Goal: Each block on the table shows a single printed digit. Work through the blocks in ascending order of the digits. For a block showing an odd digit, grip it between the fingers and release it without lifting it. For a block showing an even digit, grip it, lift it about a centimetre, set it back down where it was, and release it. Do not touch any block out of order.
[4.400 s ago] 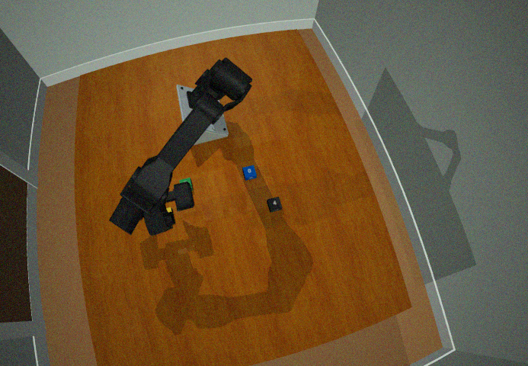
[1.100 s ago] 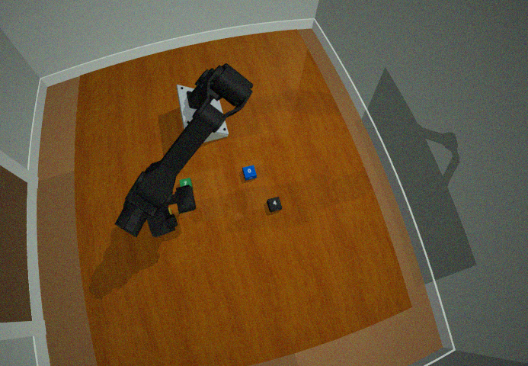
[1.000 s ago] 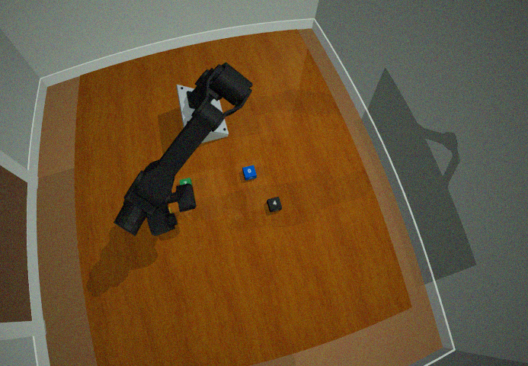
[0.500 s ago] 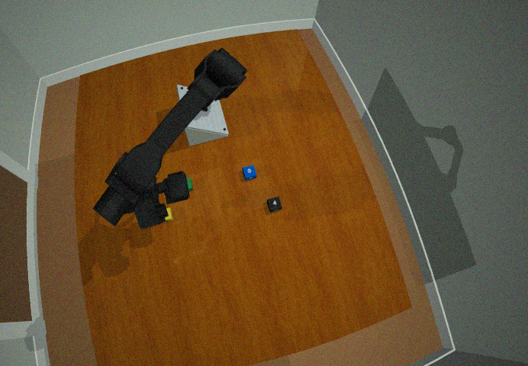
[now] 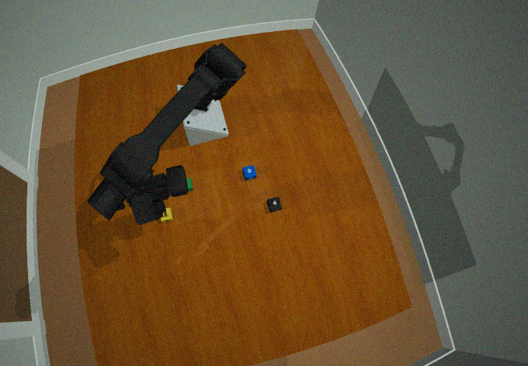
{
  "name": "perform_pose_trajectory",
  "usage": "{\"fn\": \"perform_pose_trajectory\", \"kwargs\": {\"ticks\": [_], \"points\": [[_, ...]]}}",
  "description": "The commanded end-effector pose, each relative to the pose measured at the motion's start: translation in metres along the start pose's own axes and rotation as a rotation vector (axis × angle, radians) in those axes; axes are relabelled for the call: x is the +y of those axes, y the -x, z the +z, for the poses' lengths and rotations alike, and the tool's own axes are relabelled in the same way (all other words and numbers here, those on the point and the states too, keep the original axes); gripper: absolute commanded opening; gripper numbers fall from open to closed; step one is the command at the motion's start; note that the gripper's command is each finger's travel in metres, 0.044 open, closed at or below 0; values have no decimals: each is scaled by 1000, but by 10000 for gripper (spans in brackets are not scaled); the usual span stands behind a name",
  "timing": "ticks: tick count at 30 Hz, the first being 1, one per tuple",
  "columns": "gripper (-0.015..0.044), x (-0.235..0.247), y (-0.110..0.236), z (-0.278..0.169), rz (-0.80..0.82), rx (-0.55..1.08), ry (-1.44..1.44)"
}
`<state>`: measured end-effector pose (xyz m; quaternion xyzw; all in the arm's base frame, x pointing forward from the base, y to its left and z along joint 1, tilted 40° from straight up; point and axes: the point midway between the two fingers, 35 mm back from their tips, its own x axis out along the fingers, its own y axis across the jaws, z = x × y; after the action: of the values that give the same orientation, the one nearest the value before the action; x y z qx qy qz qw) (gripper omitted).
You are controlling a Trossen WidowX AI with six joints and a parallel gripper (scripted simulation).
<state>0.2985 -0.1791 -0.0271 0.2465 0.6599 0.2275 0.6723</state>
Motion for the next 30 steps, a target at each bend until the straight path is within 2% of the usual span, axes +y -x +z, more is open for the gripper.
{"fn": "perform_pose_trajectory", "kwargs": {"ticks": [1, 9, 16, 18, 23, 27, 30], "points": [[120, 11, 4, -8, -4, 3, 5], [120, 72, 2, -62, 0, 6, 2], [120, 77, 0, -67, 1, 7, 2], [172, 76, -10, -66, 0, 6, 2], [304, 78, -78, -67, 3, 5, 3], [400, 78, -81, -68, 3, 5, 3], [400, 78, -82, -67, 3, 5, 3]]}}
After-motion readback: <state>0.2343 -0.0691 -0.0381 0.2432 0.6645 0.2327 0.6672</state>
